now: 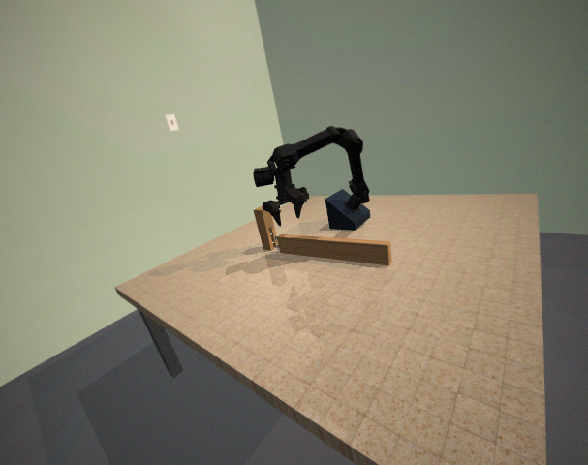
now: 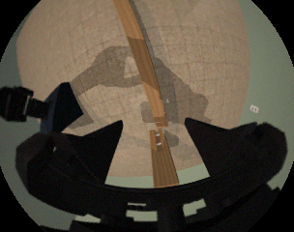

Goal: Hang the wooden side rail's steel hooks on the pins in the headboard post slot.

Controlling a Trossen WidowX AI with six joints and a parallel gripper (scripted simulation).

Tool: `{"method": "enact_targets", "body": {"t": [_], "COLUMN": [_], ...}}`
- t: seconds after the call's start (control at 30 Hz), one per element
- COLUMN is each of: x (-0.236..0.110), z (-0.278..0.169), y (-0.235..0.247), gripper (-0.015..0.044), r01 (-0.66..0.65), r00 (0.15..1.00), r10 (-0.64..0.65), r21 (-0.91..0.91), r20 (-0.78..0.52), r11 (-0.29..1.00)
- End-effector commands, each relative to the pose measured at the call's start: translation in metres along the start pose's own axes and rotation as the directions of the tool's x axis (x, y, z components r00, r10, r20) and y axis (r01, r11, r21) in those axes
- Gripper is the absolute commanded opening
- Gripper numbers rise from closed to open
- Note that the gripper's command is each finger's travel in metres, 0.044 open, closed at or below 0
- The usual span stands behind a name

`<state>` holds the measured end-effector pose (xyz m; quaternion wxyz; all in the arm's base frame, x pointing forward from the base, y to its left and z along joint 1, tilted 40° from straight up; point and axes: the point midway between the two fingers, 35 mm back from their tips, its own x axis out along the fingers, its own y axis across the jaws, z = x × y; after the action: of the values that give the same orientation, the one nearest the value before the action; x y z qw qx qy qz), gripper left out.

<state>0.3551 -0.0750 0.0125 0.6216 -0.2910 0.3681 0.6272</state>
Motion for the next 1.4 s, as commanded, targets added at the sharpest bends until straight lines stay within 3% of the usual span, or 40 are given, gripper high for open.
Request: {"method": "enact_targets", "body": {"t": [0.0,0.3,0.47,1.37], "x": [-0.011,-0.010,0.022,0.060], "z": [0.009,0.010,0.013,0.016], "y": [-0.010,-0.010,-0.009,-0.010], "gripper": [0.0440,0.0440,0.0440,0.0440], "r01": [0.003,0.003,0.003,0.004], "r00": [0.996,0.996,0.996,0.996], "r10": [0.021,0.021,0.020,0.020], "r21": [-0.264,-0.264,-0.264,-0.264], "r20": [0.086,0.086,0.087,0.087], "r11": [0.965,0.965,0.965,0.964]}}
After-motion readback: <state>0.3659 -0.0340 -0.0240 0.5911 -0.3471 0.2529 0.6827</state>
